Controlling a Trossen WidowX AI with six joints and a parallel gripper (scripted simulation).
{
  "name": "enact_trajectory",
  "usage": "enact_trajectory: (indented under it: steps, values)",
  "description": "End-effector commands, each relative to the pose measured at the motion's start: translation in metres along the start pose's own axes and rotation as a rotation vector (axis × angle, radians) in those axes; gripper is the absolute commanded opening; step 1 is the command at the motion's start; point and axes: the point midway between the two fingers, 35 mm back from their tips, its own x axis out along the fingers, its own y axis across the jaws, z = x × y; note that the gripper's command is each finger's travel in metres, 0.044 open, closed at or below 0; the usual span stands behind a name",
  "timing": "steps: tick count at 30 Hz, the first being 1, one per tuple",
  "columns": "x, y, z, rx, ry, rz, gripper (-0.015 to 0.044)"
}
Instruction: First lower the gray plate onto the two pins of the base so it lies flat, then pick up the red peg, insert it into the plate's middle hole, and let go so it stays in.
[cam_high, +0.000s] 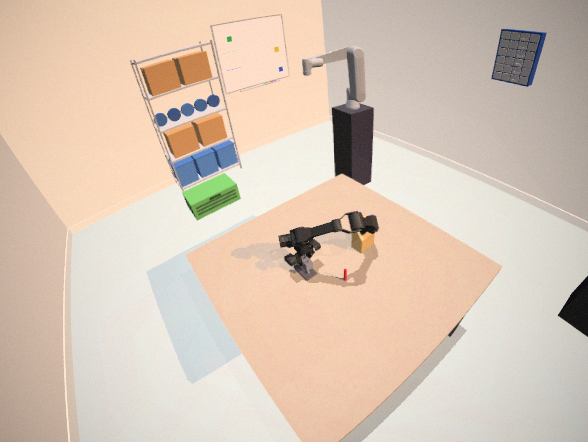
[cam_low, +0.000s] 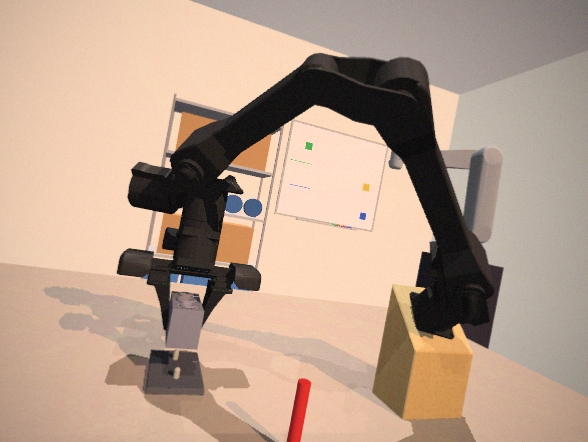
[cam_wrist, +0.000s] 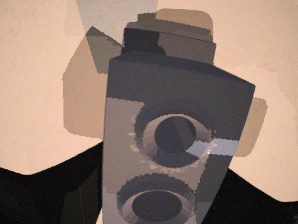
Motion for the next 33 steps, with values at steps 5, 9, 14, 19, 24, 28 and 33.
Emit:
enact_trajectory:
  steps: [5, 9, 14, 19, 24, 28, 33]
  values:
    - [0.001, -0.002, 0.001, 0.000, -0.002, -0.003, 0.0000]
    - [0.001, -0.002, 0.001, 0.000, -0.002, -0.003, 0.0000]
    - [0.001, -0.002, 0.001, 0.000, -0.002, -0.003, 0.0000]
    - [0.002, -0.003, 0.003, 0.000, -0.002, -0.003, 0.0000]
    - [0.004, -0.003, 0.003, 0.000, -0.002, -0.003, 0.0000]
    - [0.013, -0.003, 0.003, 0.000, -0.001, -0.003, 0.0000]
    - [0.018, -0.003, 0.003, 0.000, -0.001, -0.003, 0.0000]
